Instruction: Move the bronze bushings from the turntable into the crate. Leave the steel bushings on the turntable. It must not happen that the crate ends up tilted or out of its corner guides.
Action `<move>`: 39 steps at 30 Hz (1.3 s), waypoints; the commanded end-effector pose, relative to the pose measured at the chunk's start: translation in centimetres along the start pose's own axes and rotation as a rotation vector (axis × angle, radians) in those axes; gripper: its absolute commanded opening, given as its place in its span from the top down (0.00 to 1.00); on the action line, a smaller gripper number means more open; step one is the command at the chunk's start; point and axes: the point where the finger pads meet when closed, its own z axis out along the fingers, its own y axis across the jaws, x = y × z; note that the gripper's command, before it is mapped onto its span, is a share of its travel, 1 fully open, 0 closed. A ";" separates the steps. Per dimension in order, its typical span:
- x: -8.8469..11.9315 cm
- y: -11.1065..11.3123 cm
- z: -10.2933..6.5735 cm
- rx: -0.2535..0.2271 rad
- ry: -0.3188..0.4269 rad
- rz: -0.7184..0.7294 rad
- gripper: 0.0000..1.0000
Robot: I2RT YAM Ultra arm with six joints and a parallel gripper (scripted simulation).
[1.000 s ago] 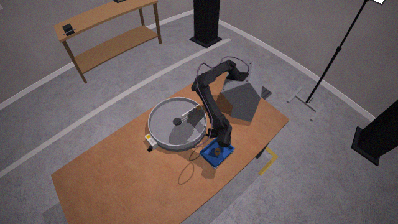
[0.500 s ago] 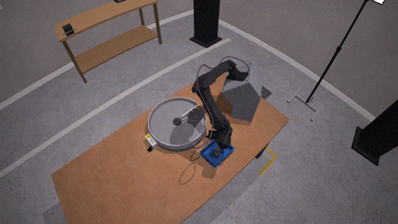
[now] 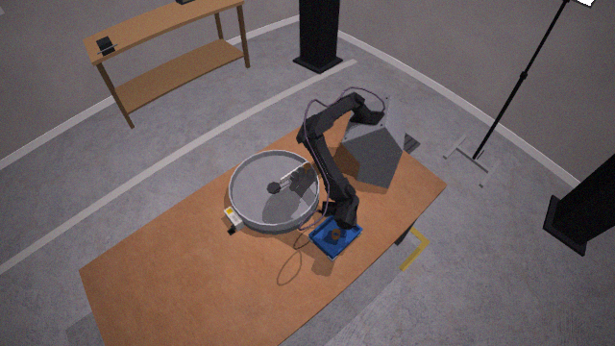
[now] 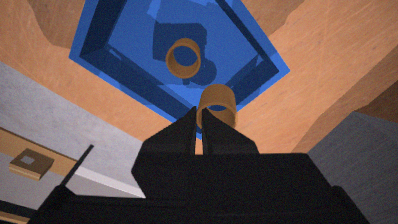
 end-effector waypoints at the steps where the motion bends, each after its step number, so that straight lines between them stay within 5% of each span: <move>1: -0.8 2.0 -1.8 -0.050 -0.029 0.003 1.00; 39: -1.0 1.5 -1.2 -0.045 -0.028 0.000 1.00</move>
